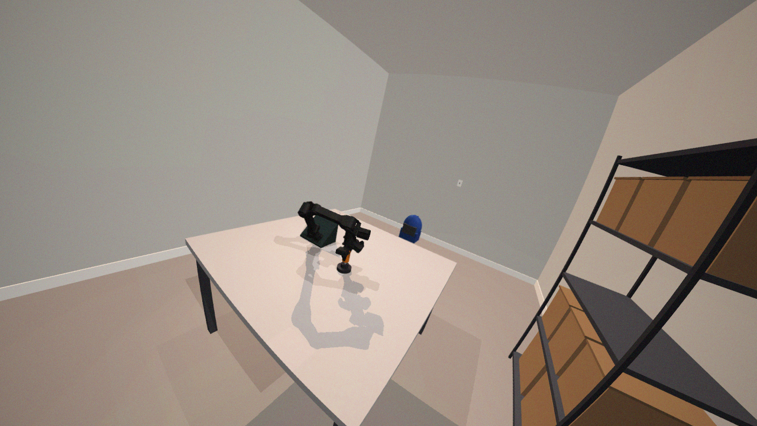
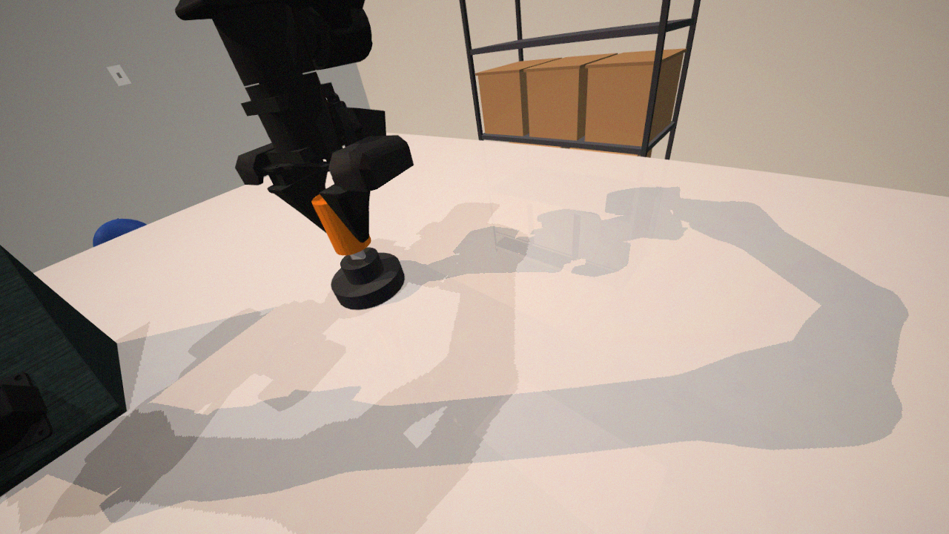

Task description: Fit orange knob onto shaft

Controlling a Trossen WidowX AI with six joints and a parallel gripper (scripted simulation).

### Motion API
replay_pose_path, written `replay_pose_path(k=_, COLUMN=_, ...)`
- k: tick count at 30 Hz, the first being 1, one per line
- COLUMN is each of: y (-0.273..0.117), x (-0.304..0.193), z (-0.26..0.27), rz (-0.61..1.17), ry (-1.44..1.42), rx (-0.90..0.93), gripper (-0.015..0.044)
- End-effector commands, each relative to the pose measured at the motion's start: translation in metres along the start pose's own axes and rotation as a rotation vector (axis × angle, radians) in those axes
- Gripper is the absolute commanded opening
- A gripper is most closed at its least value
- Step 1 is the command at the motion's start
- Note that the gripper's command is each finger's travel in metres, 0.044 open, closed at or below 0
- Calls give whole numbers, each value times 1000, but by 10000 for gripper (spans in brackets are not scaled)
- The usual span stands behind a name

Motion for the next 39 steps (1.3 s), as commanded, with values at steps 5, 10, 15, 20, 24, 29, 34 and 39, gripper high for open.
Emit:
replay_pose_path(k=5, y=-5, x=1, z=0, rz=-2, ry=58, rx=-1, gripper=0)
replay_pose_path(k=10, y=-5, x=2, z=-1, rz=-3, ry=212, rx=-1, gripper=0)
replay_pose_path(k=15, y=-3, x=1, z=-1, rz=-3, ry=212, rx=-1, gripper=0)
replay_pose_path(k=20, y=-2, x=1, z=0, rz=-2, ry=212, rx=-1, gripper=0)
replay_pose_path(k=24, y=-2, x=0, z=1, rz=-2, ry=212, rx=-1, gripper=0)
replay_pose_path(k=29, y=1, x=1, z=1, rz=-2, ry=212, rx=-1, gripper=0)
replay_pose_path(k=34, y=0, x=0, z=0, rz=-2, ry=212, rx=-1, gripper=0)
replay_pose_path(k=39, y=1, x=0, z=0, rz=-2, ry=212, rx=-1, gripper=0)
Point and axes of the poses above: the point midway between the two fingers, 35 mm back from their tips, its own y axis out along the fingers, its own z axis across the jaws, x = y × z, the point moved 2 cm from there along -y, back along the fingers, and after that the axes turned 7 degrees about -y, right-handed, at the moved point
